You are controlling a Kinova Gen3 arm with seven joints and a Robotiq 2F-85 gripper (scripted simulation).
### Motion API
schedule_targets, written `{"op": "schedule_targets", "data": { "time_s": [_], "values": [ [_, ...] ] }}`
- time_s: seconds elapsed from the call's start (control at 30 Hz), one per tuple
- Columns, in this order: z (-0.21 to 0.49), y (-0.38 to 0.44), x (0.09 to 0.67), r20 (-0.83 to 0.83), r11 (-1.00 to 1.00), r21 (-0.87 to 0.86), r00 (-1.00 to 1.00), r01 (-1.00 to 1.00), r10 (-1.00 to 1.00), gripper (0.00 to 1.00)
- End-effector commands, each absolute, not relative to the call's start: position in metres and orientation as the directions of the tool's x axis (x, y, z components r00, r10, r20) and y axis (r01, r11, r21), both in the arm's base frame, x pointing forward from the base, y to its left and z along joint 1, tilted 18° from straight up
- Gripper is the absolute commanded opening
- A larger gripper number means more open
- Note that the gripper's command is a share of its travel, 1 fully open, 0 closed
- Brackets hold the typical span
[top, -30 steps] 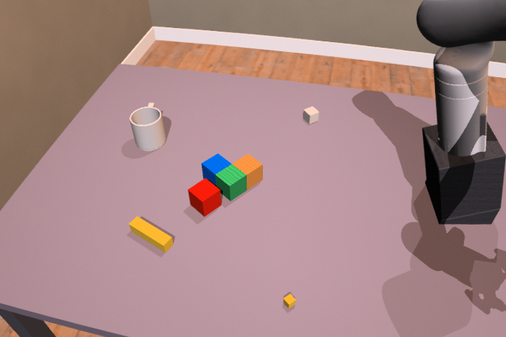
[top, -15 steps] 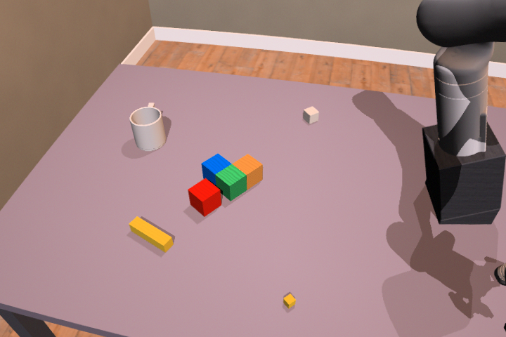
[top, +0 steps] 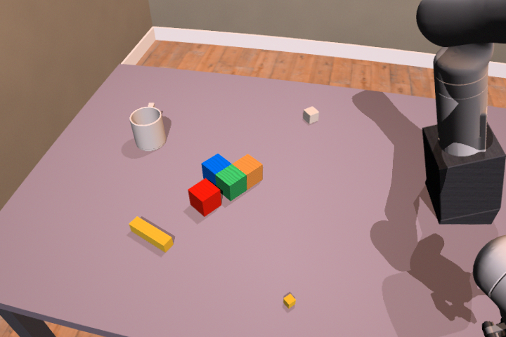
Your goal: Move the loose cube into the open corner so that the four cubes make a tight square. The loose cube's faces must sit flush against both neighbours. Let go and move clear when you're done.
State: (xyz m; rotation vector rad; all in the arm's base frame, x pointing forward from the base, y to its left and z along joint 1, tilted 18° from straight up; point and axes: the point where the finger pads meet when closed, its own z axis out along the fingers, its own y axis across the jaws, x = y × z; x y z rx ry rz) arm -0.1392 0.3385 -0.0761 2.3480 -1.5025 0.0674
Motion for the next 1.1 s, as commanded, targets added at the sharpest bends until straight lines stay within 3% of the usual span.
{"op": "schedule_targets", "data": {
  "time_s": [0.0, 1.07],
  "values": [
    [-0.072, 0.346, -0.131, 0.221, -0.322, 0.261, 0.381, -0.91, -0.898, 1.0],
    [-0.059, 0.382, -0.07, 0.19, -0.099, 0.198, 0.138, -0.975, -0.972, 1.0]
  ]
}}
